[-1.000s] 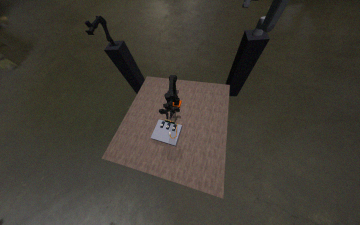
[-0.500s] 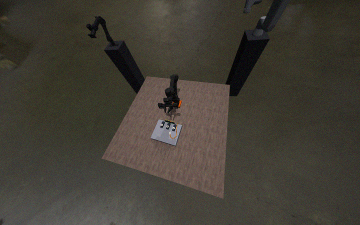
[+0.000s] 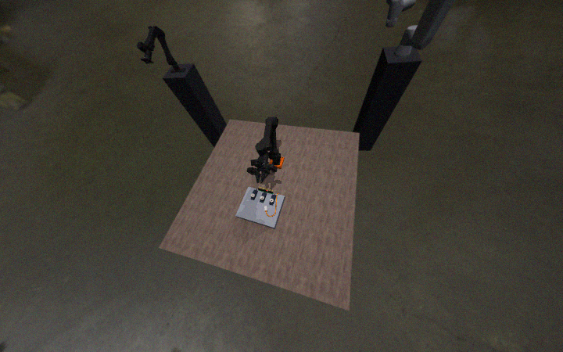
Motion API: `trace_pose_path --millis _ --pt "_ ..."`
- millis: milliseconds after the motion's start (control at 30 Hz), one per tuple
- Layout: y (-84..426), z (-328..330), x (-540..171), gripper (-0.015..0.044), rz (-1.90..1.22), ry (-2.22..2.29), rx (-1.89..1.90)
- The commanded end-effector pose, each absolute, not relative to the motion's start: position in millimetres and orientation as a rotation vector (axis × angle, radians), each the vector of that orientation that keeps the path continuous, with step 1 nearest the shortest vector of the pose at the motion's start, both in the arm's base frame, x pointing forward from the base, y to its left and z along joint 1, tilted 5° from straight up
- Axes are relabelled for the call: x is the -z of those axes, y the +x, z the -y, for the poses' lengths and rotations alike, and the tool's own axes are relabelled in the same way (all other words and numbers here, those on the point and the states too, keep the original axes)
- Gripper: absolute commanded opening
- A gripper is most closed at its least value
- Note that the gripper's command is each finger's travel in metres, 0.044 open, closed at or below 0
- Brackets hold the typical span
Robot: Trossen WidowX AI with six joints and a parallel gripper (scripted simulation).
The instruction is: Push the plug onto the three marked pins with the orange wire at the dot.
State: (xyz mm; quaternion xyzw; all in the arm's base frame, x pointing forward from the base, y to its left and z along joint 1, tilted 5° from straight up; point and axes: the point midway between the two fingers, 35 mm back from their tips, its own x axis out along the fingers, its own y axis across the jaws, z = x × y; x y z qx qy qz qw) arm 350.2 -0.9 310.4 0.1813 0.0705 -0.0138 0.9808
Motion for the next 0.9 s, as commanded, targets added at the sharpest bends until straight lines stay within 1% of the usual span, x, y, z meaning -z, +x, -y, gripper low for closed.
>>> trace_pose_path --millis 0,433,867 --pt "361 2 -303 0.0115 -0.203 0.473 0.056" --pt "393 4 -273 0.0115 -0.402 0.847 0.197" --pt "417 6 -239 0.0115 -0.56 1.201 0.423"
